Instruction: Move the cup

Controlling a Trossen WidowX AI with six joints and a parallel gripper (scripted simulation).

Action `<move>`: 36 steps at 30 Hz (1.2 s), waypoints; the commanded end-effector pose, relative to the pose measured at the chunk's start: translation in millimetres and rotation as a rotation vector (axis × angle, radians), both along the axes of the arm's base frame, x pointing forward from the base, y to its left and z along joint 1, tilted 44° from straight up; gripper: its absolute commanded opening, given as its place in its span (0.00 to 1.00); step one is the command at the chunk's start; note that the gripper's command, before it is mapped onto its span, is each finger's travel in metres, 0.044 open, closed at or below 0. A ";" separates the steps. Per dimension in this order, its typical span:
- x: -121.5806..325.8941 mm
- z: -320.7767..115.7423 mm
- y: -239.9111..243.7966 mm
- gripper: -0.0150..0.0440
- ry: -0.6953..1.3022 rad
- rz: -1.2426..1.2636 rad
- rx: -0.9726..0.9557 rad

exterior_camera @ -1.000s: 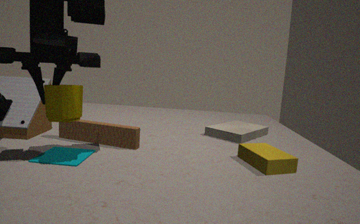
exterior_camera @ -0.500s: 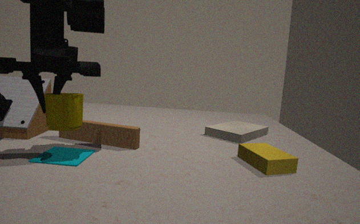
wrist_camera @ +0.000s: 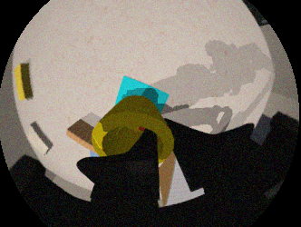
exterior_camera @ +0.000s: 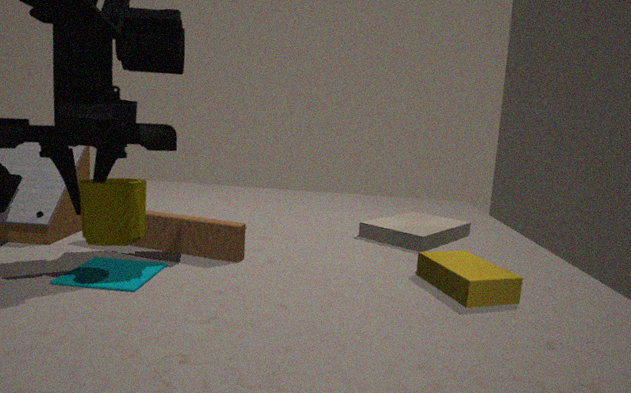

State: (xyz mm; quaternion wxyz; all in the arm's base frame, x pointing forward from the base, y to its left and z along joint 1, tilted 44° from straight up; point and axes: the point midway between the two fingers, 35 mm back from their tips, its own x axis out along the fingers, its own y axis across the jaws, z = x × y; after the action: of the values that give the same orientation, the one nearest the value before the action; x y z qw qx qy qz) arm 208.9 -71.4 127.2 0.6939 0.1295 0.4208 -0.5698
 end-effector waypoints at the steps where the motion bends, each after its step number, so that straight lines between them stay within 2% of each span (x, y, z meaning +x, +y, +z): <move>1: -0.9 -4.2 -5.5 0.25 0.005 0.001 -0.006; 36: -1.6 -20.5 -21.7 0.25 -0.001 -0.001 -0.003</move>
State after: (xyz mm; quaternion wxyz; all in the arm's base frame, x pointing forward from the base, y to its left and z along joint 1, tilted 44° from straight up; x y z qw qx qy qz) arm 207.3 -93.3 106.6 0.6943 0.1282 0.4199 -0.5703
